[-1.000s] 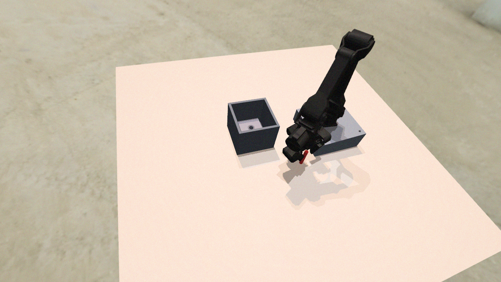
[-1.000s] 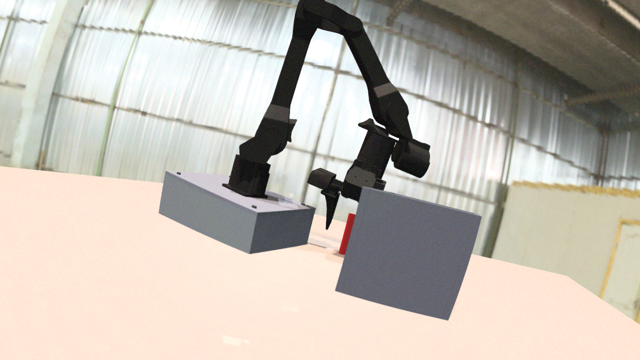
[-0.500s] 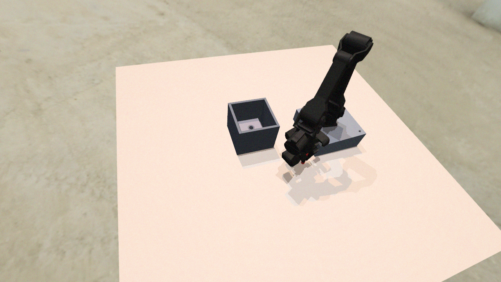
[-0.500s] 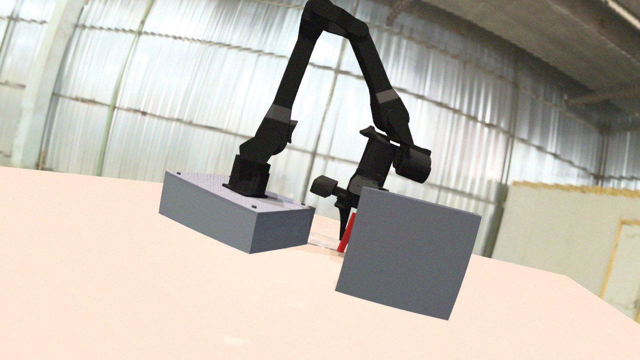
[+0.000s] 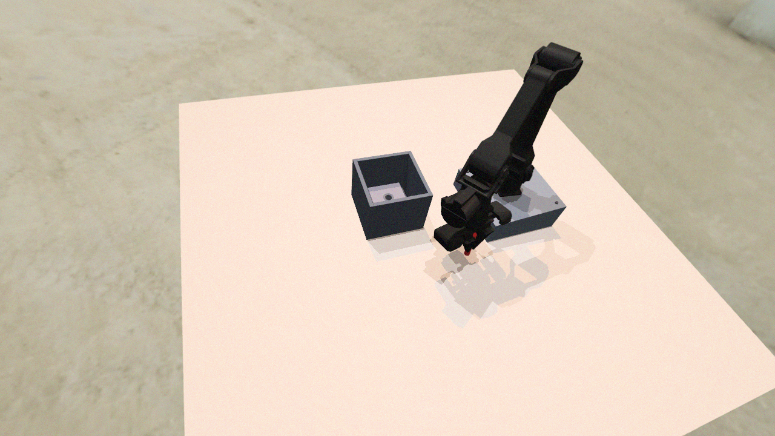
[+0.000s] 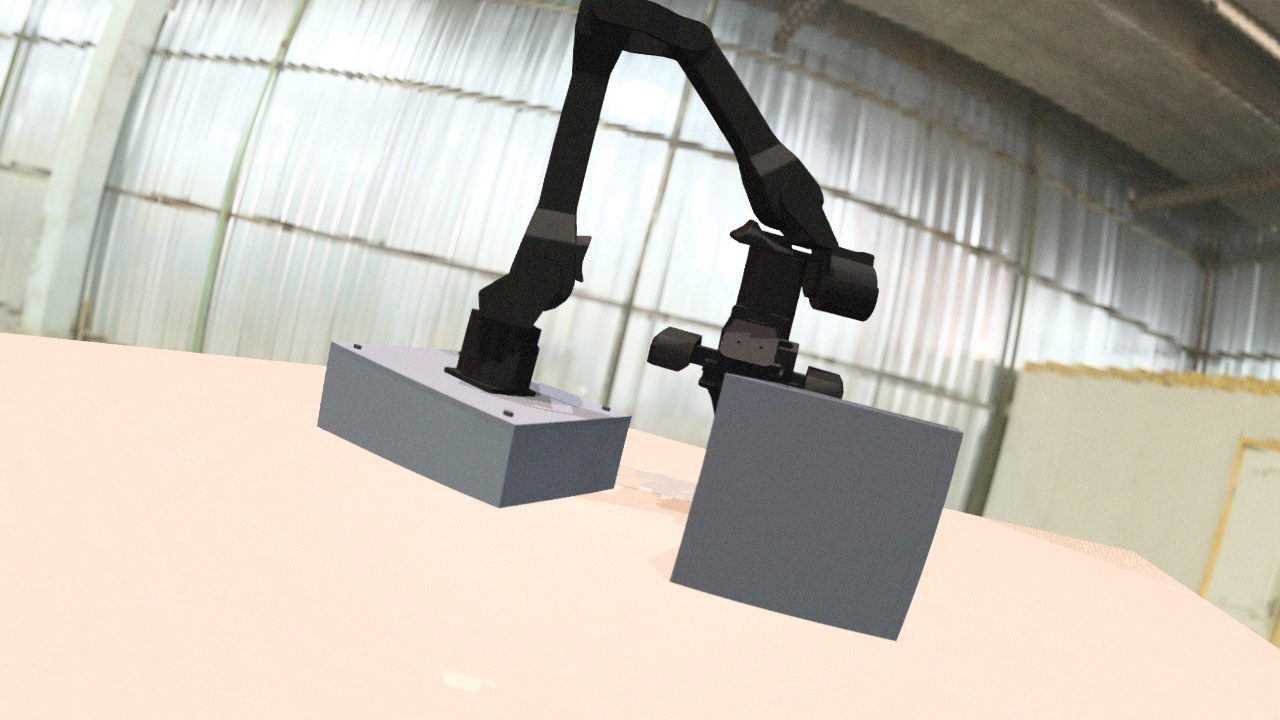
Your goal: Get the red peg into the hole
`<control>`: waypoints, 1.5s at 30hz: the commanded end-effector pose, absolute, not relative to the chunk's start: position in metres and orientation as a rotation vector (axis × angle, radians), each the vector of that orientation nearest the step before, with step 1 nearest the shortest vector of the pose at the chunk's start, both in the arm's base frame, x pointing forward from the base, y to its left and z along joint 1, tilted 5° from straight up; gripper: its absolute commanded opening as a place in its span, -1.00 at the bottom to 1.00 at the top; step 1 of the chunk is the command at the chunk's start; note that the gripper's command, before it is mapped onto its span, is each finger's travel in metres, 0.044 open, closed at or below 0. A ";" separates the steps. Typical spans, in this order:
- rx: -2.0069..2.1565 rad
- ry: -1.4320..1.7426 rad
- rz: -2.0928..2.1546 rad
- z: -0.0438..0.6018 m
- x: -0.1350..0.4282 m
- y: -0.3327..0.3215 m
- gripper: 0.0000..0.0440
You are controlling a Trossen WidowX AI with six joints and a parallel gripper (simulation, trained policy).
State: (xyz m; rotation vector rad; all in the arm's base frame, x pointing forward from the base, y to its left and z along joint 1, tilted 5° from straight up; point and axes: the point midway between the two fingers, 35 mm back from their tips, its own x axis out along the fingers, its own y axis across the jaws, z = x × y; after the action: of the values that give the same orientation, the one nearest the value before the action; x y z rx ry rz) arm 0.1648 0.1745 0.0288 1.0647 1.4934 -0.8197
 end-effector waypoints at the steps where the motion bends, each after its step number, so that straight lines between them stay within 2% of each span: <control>1: 1.105 1.486 -0.789 0.042 0.171 0.180 -1.00; 15: 1.185 1.405 -0.642 0.104 0.199 0.182 -1.00; 28: 1.200 1.270 -0.592 0.159 0.227 0.149 -1.00; 45: 1.173 1.158 -0.698 0.173 0.254 0.091 -1.00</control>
State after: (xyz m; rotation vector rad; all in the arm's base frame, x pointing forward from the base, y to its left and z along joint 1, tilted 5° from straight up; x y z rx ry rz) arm 0.2502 0.0980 0.1707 1.1807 1.1705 -0.6878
